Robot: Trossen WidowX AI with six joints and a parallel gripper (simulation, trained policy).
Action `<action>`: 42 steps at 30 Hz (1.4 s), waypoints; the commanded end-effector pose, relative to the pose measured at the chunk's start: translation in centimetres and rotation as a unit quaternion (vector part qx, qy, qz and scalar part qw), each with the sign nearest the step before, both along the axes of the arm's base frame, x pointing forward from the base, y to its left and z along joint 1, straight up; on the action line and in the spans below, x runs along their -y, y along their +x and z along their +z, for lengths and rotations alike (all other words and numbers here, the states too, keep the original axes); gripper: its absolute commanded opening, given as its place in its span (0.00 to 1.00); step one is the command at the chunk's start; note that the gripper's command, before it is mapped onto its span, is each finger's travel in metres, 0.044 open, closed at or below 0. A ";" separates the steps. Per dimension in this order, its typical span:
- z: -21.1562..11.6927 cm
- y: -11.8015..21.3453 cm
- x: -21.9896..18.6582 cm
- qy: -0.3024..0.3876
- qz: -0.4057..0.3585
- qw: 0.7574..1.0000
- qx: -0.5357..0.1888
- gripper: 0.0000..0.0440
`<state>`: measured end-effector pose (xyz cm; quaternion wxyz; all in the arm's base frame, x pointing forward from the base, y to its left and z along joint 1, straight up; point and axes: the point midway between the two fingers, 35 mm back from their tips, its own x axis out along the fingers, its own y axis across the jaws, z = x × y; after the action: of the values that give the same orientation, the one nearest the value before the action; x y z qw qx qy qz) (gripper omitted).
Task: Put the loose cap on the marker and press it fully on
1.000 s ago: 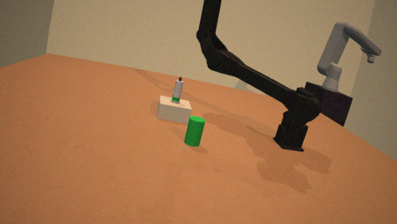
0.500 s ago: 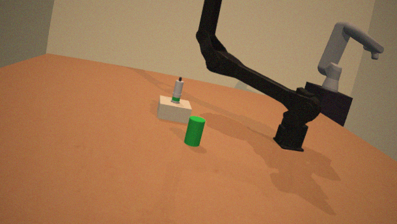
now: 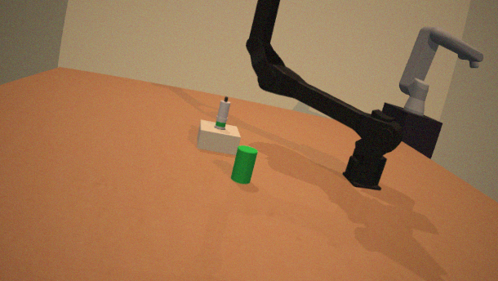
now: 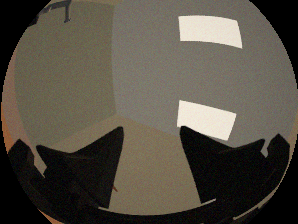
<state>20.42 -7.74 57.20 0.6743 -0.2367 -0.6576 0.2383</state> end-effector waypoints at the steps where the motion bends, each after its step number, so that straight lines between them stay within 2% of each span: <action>1: -0.6 -0.8 -0.8 -0.020 0.009 1.000 0.008 0.63; 21: -3.0 -5.5 -4.7 -0.116 0.046 0.991 0.057 0.68; 42: -6.1 -10.5 -8.6 -0.223 0.064 0.968 0.099 0.69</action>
<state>10.91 0.04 51.60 0.5333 -0.3474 -0.6677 0.3861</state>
